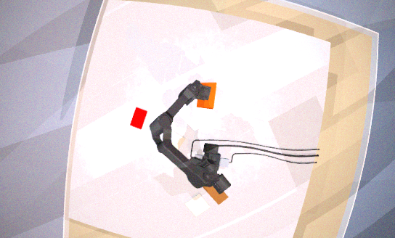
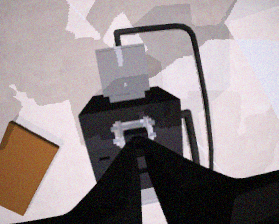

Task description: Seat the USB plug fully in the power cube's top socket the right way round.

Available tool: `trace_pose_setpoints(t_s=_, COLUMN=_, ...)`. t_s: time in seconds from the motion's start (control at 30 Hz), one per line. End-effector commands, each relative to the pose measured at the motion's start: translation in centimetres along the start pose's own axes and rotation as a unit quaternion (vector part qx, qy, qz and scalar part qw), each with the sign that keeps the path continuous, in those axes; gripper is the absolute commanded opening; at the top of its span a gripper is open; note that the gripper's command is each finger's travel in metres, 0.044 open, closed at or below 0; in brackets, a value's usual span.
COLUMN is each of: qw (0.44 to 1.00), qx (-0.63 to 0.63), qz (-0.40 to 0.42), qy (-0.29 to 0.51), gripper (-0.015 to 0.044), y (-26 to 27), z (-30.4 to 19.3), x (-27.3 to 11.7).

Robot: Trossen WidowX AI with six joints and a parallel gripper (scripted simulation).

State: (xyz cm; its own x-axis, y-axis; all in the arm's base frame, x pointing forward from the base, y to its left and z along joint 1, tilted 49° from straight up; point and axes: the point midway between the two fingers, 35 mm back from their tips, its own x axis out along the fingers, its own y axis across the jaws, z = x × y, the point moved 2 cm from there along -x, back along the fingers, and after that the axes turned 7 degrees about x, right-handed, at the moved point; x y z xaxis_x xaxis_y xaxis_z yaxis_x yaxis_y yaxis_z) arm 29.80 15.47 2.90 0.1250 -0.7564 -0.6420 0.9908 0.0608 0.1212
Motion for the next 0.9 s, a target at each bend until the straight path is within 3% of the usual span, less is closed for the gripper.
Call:
trace_pose_setpoints(t_s=0.0, qw=1.000, qx=-0.001, qz=0.002, qy=0.000, gripper=0.0000, y=0.05, z=0.01, x=0.07)
trace_pose_setpoints(t_s=0.87, qw=1.000, qx=-0.001, qz=0.002, qy=0.000, gripper=0.0000, y=0.05, z=0.00, x=0.39)
